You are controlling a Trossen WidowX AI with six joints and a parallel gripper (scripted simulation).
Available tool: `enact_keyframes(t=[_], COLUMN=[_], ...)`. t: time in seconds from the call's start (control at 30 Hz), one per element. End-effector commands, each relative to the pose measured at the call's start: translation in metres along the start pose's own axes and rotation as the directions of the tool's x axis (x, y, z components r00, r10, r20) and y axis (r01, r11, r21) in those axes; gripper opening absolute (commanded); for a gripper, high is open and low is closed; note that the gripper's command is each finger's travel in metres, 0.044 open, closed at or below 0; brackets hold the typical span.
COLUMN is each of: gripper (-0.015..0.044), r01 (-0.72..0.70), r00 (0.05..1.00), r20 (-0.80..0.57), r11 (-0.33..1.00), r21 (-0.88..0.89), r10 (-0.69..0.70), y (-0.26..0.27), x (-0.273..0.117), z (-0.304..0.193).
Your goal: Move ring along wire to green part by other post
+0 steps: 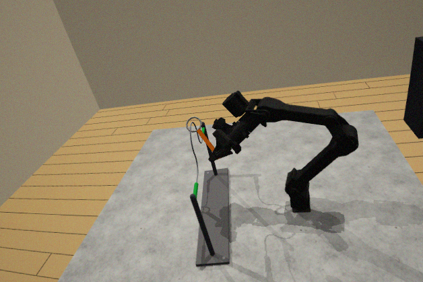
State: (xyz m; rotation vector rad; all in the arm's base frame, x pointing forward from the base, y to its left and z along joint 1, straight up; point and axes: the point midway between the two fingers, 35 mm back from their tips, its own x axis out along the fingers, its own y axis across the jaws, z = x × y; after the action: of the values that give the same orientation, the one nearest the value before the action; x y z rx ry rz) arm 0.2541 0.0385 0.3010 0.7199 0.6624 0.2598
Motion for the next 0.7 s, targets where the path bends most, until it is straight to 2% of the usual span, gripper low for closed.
enact_keyframes(t=[0.0,0.67], gripper=[-0.0150,-0.0150], r01=[0.035,0.224], r00=[0.999,0.974], r20=[0.014,0.088], r11=[0.998,0.922], r21=[-0.061,-0.315], r10=[-0.034,-0.207], y=[-0.001,-0.018], x=[-0.001,-0.001], z=[0.003,0.006])
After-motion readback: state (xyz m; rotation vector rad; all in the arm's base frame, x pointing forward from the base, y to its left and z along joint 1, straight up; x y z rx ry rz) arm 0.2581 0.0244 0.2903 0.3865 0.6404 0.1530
